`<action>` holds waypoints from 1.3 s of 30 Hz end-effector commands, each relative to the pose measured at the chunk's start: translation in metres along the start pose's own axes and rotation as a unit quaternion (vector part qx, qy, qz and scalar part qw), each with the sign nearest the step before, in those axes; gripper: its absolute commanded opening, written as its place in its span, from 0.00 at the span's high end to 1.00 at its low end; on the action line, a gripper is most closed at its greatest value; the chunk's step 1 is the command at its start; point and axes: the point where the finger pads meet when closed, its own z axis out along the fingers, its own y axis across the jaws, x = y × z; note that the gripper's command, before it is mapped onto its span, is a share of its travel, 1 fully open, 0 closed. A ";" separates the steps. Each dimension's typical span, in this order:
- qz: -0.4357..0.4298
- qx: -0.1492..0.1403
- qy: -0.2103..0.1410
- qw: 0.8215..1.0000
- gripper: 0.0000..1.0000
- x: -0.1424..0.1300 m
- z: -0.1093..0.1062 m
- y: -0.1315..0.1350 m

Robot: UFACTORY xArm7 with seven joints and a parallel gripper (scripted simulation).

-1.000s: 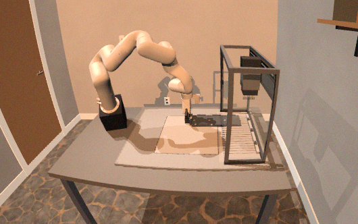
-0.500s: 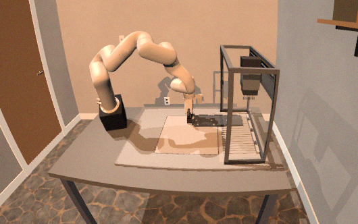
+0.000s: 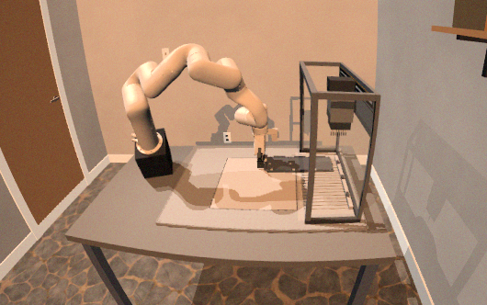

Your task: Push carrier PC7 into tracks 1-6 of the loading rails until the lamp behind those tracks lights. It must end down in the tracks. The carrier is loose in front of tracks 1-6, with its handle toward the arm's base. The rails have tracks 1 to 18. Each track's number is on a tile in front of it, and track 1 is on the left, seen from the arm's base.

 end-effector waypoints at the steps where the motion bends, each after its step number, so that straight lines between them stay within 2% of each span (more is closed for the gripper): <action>1: 0.000 0.001 0.002 1.000 0.18 0.004 -0.002 -0.001; 39: 0.000 0.001 0.002 1.000 0.18 0.021 -0.002 -0.001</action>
